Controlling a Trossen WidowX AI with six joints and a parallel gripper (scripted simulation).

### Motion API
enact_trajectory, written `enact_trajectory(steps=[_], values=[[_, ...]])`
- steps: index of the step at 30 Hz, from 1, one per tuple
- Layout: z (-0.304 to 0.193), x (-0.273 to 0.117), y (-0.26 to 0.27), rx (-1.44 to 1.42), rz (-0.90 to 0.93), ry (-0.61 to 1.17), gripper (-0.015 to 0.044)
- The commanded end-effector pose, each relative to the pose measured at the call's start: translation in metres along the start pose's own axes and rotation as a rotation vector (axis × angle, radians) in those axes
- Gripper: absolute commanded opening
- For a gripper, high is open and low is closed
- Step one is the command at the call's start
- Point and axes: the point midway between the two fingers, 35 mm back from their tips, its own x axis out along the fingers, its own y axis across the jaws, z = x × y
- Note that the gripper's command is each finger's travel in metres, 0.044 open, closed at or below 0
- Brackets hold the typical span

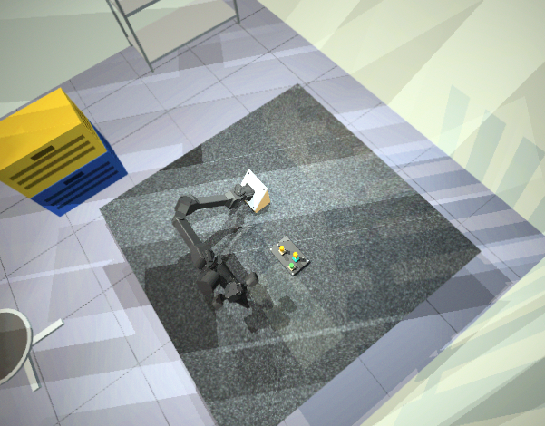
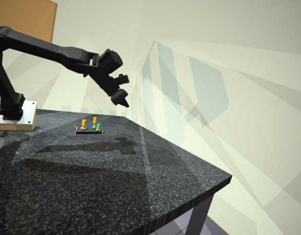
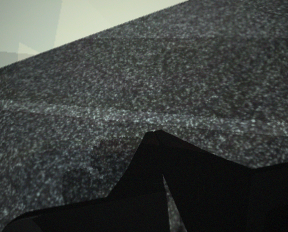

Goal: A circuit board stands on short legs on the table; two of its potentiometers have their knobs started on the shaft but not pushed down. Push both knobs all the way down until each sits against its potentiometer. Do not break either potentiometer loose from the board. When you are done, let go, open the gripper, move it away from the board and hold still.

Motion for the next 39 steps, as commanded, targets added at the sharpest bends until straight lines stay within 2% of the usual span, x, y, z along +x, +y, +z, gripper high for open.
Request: enact_trajectory(steps=[1,10,20,32,39], values=[[-0.021,0.014,0.038,-0.008,0.070,0.115,0.0000],[-0.070,0.018,0.120,-0.067,0.187,0.385,0.0000],[-0.128,-0.003,0.187,-0.218,0.214,0.676,0.0000],[-0.178,-0.046,0.227,-0.498,0.104,0.926,0.0000],[-0.184,-0.050,0.229,-0.537,0.083,0.946,0.0000]])
